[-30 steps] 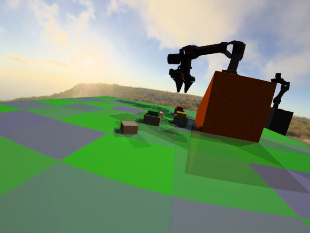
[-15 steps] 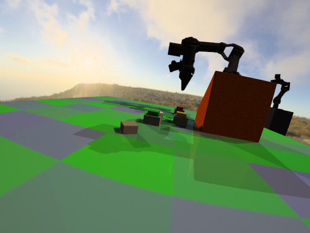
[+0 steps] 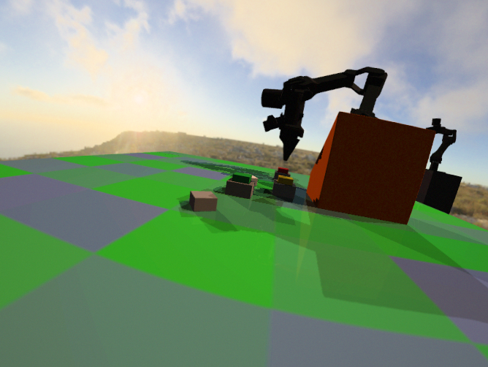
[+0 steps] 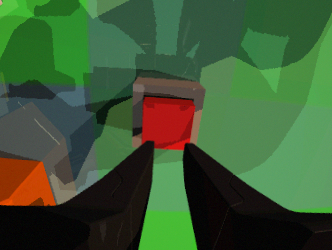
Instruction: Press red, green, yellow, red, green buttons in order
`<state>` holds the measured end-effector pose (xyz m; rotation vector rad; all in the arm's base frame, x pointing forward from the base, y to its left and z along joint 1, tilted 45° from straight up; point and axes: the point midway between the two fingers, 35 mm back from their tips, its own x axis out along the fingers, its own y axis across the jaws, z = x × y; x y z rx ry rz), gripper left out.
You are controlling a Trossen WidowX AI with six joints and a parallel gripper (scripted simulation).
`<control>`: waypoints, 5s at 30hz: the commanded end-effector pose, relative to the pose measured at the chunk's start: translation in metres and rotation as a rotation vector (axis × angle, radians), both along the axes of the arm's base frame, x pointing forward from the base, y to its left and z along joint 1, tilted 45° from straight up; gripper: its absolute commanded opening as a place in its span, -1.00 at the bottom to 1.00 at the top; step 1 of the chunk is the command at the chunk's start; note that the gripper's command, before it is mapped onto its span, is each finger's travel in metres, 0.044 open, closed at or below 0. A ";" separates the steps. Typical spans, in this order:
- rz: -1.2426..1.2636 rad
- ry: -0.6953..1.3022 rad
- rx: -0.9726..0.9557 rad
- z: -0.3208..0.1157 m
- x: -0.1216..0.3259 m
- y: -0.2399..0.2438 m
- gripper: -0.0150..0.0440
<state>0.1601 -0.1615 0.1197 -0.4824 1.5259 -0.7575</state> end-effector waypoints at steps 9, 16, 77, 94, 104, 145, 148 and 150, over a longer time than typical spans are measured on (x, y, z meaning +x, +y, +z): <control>0.003 -0.003 0.002 -0.004 0.000 -0.004 -0.42; 0.003 -0.003 0.003 -0.012 -0.001 -0.012 -0.42; 0.012 -0.010 0.043 -0.040 0.106 0.127 -0.42; 0.004 -0.010 0.016 -0.151 0.126 0.192 -0.42; 0.003 -0.010 0.013 -0.181 0.121 0.162 -0.42; 0.003 -0.010 0.013 -0.180 0.121 0.163 -0.42; 0.003 -0.010 0.013 -0.178 0.121 0.165 -0.42; 0.003 -0.010 0.013 -0.176 0.121 0.166 -0.42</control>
